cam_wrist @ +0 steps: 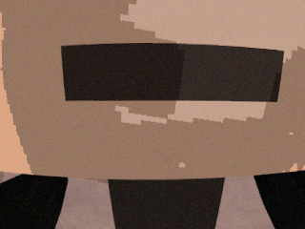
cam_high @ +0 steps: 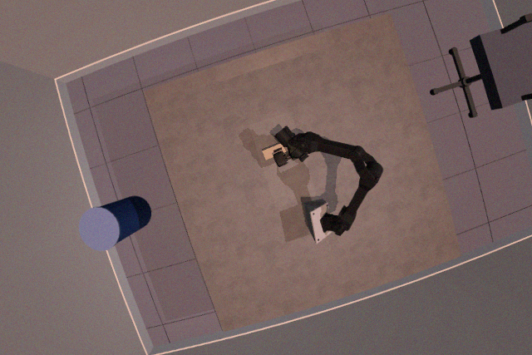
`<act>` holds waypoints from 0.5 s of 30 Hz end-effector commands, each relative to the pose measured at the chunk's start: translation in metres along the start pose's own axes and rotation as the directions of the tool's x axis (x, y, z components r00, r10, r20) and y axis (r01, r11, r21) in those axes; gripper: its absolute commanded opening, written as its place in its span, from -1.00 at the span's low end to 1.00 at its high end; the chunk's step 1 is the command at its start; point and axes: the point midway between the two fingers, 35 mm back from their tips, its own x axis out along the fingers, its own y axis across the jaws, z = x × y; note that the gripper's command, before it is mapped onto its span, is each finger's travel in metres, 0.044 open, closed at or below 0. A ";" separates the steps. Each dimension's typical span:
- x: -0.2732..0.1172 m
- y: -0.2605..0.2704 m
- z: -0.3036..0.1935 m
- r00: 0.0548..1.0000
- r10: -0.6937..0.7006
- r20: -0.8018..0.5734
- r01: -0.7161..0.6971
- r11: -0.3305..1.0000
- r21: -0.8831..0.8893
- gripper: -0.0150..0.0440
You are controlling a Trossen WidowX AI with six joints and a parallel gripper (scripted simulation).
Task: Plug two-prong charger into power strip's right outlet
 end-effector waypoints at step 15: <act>0.000 0.000 -0.003 1.000 0.001 0.008 -0.001 1.000 0.009 1.00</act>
